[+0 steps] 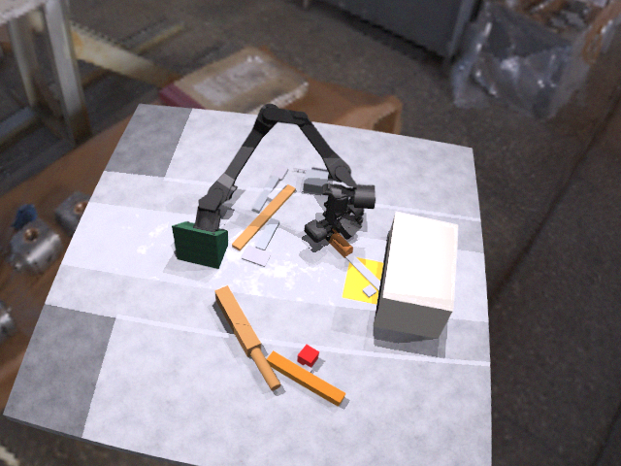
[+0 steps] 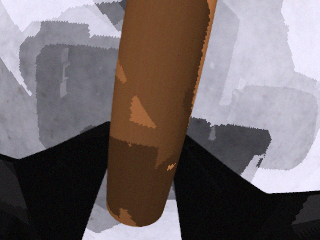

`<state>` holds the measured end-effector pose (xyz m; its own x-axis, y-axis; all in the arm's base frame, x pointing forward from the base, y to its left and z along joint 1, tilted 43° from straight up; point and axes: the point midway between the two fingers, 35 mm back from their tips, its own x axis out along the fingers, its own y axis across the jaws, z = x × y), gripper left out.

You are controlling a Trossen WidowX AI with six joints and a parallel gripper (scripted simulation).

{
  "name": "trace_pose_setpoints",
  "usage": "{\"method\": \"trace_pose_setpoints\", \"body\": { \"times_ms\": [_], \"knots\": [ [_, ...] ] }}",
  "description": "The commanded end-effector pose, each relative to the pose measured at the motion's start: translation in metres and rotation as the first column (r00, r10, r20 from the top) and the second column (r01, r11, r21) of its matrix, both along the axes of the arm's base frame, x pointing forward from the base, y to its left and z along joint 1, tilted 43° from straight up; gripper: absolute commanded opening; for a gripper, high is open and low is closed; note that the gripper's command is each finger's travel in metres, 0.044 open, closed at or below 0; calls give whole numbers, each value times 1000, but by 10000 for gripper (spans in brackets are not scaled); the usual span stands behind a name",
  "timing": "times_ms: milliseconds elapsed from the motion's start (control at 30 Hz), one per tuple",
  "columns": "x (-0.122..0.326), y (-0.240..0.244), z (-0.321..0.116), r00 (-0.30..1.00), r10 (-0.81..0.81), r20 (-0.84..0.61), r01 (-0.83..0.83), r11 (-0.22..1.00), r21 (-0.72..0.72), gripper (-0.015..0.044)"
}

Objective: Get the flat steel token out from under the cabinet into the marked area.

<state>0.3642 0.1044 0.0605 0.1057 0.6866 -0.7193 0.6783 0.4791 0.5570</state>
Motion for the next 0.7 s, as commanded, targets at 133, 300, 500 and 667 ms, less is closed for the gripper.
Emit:
{"method": "trace_pose_setpoints", "body": {
  "times_ms": [133, 300, 500, 667],
  "knots": [
    [-10, 9, 5, 1000, 2, -6, -2, 1000, -5, 0],
    [-15, 13, 8, 1000, 2, -7, -2, 1000, -5, 0],
    [-21, 18, 12, 1000, 2, -7, -2, 1000, -4, 0],
    [-26, 22, 15, 1000, 2, -7, -2, 1000, -4, 0]
  ]
}}
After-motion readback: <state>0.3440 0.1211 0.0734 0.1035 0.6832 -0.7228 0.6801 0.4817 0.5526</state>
